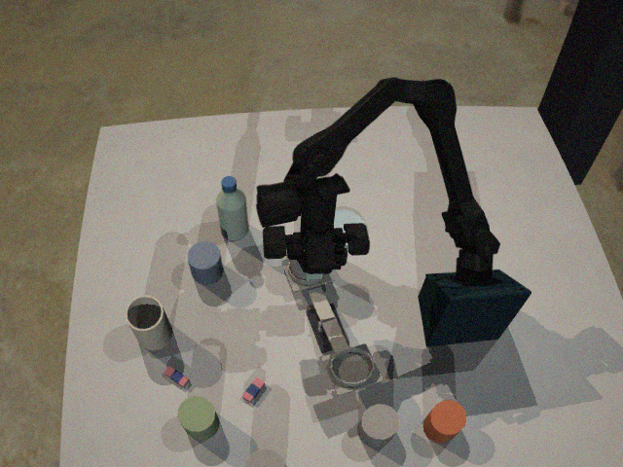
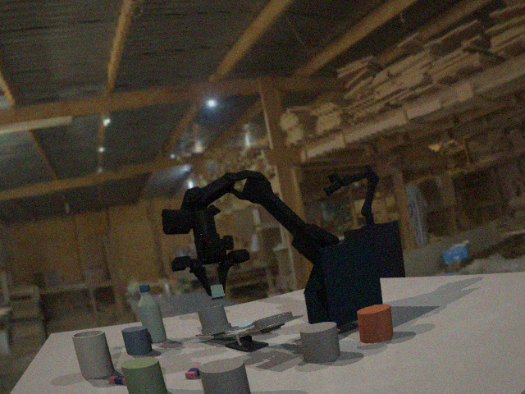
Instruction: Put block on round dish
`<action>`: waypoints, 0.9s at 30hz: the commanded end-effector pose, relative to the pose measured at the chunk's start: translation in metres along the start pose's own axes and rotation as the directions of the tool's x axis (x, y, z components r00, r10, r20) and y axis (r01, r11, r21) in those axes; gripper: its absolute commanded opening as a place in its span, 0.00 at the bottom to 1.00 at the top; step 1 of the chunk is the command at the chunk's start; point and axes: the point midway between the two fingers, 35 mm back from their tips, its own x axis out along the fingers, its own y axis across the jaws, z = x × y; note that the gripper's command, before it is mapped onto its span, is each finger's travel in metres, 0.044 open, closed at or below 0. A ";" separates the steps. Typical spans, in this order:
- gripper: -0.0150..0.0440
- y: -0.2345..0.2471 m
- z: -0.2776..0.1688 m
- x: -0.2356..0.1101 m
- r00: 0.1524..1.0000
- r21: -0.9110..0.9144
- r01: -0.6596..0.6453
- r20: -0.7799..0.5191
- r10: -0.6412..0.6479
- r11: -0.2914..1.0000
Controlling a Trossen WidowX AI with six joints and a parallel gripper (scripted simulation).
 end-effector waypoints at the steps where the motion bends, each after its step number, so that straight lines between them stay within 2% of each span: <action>1: 0.25 0.004 -0.030 0.003 1.000 -0.014 0.017 -0.013 -0.017 1.000; 9: 0.25 0.029 -0.104 0.013 0.998 0.021 0.023 -0.061 -0.021 1.000; 19: 0.25 0.082 -0.179 0.024 0.989 0.025 -0.024 -0.144 0.027 0.999; 27: 0.25 0.092 -0.189 0.030 0.987 0.025 -0.035 -0.158 0.038 0.999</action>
